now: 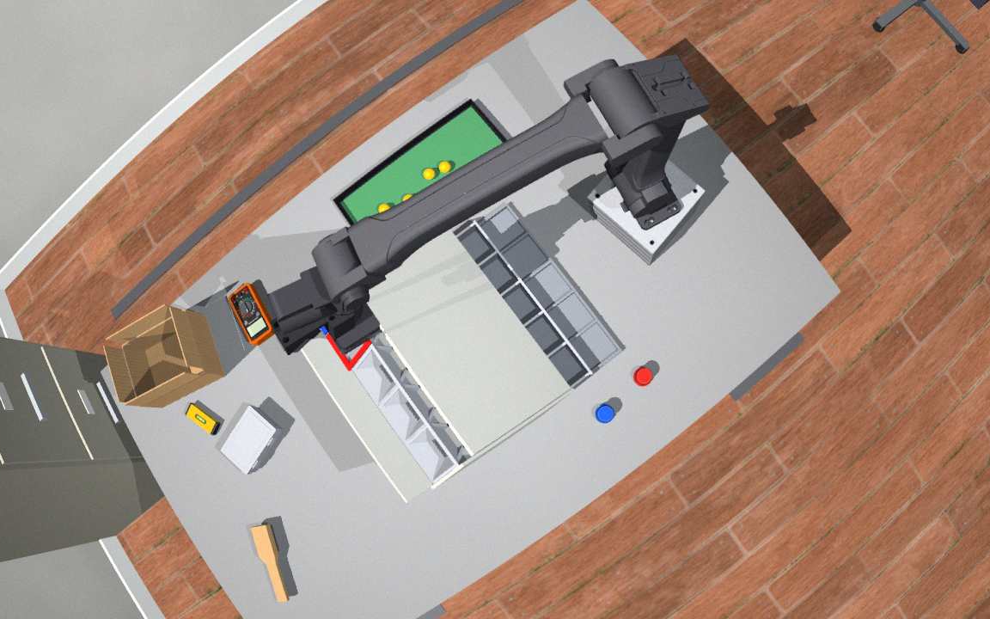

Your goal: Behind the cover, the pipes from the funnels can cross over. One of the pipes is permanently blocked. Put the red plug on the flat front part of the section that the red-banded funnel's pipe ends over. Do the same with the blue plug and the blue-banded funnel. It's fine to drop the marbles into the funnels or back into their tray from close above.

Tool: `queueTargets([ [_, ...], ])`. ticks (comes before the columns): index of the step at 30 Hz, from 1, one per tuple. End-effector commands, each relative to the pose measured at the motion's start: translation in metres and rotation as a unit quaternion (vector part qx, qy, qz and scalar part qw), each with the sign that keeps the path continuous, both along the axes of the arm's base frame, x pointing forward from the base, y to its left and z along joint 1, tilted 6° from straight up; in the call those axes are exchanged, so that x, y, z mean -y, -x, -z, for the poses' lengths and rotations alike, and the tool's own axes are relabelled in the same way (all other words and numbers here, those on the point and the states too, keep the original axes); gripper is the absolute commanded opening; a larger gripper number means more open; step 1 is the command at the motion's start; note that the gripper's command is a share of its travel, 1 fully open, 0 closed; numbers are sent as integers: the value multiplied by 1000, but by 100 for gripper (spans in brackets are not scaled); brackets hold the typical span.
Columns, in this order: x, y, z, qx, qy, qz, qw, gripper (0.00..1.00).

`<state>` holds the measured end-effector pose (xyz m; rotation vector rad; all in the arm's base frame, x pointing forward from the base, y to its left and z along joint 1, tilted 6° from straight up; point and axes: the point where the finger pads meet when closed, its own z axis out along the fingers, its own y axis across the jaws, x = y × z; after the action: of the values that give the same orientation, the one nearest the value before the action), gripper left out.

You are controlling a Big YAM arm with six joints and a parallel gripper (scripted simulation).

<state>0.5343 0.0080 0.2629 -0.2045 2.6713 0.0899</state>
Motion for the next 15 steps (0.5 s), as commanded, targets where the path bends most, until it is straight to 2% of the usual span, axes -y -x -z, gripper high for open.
queueTargets([
  [1, -1, -13, -36, 36, -1, 0, 999, 59],
  [15, 0, -13, -36, 52, -3, -1, 999, 59],
])
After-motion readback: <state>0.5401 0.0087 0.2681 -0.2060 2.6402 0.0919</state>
